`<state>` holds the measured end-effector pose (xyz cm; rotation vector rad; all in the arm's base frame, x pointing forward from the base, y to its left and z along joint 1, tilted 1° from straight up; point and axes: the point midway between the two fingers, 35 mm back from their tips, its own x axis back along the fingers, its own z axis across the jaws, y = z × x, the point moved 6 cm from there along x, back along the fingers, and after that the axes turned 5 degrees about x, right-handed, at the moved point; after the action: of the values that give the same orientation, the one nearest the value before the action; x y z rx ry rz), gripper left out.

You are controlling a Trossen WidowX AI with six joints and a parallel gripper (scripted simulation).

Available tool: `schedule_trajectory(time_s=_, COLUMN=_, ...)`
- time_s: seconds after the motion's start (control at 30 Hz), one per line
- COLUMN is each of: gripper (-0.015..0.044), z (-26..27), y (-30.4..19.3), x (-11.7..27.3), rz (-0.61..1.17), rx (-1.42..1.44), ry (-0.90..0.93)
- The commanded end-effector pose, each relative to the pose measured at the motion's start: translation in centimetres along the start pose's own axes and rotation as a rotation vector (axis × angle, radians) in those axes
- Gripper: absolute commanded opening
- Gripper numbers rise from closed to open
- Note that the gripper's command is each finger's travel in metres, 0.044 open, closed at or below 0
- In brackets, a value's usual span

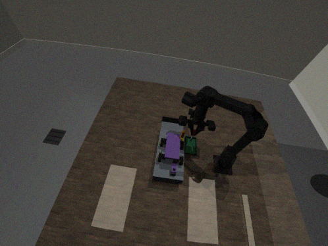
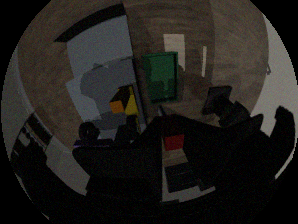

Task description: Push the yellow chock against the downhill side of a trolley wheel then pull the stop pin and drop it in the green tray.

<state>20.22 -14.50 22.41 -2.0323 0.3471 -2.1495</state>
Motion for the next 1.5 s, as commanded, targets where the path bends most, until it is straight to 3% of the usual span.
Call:
schedule_trajectory(time_s=0.0, gripper=0.0, z=0.0, y=0.0, x=0.2, rz=-0.021, rx=-0.075, ry=0.008)
schedule_trajectory(time_s=1.47, gripper=0.0, z=0.2, y=-2.4, x=-0.2, rz=-0.24, rx=-1.395, ry=0.185)
